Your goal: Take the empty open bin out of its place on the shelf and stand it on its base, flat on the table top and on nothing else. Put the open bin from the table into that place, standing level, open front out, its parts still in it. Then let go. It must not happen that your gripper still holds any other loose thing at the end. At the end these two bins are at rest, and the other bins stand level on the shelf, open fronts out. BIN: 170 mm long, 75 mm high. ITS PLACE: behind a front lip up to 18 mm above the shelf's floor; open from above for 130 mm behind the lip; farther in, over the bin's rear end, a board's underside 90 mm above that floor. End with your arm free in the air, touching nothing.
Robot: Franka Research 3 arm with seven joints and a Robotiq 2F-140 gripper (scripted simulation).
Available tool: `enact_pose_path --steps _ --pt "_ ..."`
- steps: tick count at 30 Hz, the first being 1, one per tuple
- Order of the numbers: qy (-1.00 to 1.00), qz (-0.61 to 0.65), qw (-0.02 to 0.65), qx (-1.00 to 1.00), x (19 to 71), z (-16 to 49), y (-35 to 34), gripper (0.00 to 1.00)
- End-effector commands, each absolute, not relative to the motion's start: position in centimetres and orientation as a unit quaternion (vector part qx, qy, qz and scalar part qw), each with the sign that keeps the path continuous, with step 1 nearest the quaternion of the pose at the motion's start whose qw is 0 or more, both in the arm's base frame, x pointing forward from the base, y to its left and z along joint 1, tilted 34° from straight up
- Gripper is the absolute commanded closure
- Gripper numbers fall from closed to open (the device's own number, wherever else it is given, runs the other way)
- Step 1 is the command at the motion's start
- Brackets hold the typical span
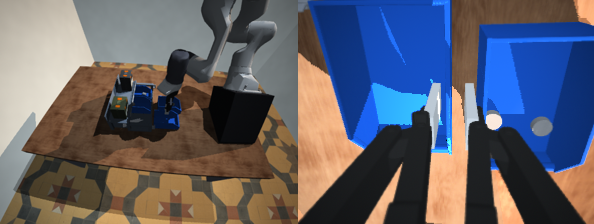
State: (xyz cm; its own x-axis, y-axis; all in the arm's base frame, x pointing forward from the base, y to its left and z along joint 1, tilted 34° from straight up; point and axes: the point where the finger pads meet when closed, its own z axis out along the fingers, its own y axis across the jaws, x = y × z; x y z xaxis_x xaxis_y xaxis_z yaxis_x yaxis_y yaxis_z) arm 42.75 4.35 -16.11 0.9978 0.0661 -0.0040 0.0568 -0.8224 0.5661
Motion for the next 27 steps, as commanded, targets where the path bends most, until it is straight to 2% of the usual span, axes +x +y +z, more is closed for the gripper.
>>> enact_pose_path --steps 1,27 --pt "0.037 0.011 0.292 0.956 43.06 -16.54 4.51 0.85" --pt "0.037 0.011 0.292 0.956 43.08 -17.00 4.20 0.85"
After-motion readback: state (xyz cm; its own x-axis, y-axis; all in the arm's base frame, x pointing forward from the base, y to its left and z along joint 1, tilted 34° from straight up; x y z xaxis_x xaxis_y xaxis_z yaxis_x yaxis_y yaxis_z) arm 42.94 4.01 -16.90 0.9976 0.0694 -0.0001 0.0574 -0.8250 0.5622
